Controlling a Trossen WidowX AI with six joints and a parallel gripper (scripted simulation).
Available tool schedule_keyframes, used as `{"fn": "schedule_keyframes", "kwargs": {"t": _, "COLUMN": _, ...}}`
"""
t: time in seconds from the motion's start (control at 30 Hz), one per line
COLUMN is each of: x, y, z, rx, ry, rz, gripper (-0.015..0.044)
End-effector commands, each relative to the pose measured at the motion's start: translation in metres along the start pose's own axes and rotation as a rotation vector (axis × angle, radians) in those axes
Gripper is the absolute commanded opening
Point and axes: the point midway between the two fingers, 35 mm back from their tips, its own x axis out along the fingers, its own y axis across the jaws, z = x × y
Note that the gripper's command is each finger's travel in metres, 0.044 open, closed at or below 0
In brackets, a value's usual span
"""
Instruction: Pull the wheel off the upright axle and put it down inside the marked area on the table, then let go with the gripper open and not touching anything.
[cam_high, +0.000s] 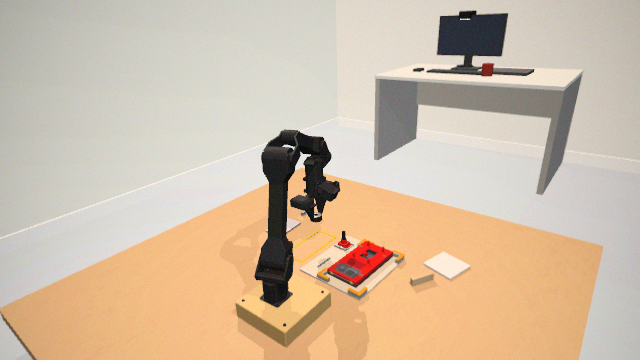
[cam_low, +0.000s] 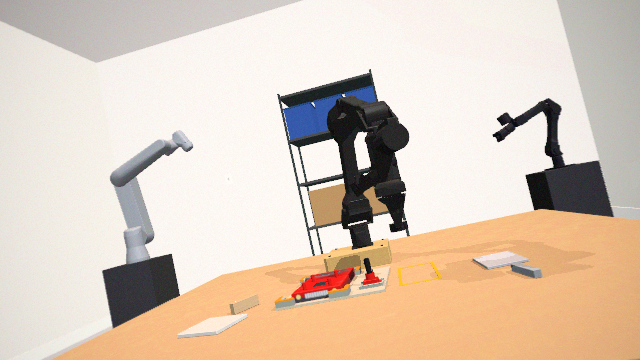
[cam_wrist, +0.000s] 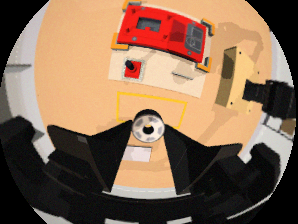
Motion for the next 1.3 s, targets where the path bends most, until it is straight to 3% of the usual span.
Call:
{"fn": "schedule_keyframes", "kwargs": {"t": 0.0, "x": -0.001, "y": -0.011, "z": -0.014, "rx": 0.003, "ry": 0.004, "rz": 0.000, "gripper": 0.0000}}
{"fn": "schedule_keyframes", "kwargs": {"t": 0.53, "x": 0.022, "y": -0.014, "z": -0.019, "rx": 0.003, "ry": 0.005, "rz": 0.000, "gripper": 0.0000}}
{"fn": "schedule_keyframes", "kwargs": {"t": 1.0, "x": 0.100, "y": -0.014, "z": -0.019, "rx": 0.003, "ry": 0.005, "rz": 0.000, "gripper": 0.0000}}
{"fn": "schedule_keyframes", "kwargs": {"t": 1.17, "x": 0.104, "y": -0.015, "z": -0.019, "rx": 0.003, "ry": 0.005, "rz": 0.000, "gripper": 0.0000}}
{"fn": "schedule_keyframes", "kwargs": {"t": 1.27, "x": 0.101, "y": -0.015, "z": -0.018, "rx": -0.003, "ry": -0.001, "rz": -0.005, "gripper": 0.0079}}
